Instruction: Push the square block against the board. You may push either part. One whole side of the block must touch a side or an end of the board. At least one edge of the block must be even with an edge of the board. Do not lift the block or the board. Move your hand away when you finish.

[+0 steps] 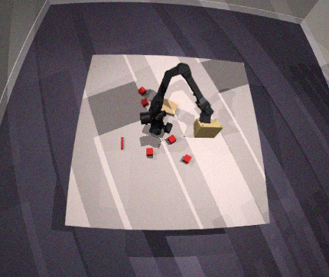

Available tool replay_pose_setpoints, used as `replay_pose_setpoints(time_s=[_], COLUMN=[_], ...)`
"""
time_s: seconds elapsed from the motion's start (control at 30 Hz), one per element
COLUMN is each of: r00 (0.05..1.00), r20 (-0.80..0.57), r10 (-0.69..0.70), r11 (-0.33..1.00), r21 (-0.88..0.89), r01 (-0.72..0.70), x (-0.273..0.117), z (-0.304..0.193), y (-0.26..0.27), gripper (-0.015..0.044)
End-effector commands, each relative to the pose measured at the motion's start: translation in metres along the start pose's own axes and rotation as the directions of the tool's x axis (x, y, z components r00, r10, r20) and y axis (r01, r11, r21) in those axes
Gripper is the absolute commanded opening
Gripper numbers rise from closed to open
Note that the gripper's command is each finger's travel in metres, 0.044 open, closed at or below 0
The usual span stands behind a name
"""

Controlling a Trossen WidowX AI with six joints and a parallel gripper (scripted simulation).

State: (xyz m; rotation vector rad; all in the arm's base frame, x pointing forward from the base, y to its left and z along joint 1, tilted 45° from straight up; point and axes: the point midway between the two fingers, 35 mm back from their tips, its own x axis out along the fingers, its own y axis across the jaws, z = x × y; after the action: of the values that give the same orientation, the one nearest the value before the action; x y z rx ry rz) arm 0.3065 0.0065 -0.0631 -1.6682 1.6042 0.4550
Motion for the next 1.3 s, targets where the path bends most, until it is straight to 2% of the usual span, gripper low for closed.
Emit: replay_pose_setpoints(time_s=[0.0,1.27], r00=[1.0,1.0], r20=[-0.002,-0.001], r10=[-0.003,-0.002], r11=[1.0,1.0], r21=[0.002,0.001], r01=[0.003,0.002], x=[0.0,0.0], z=[-0.005,-0.045], y=[-0.001,-0.005], gripper=[0.0,0.0])
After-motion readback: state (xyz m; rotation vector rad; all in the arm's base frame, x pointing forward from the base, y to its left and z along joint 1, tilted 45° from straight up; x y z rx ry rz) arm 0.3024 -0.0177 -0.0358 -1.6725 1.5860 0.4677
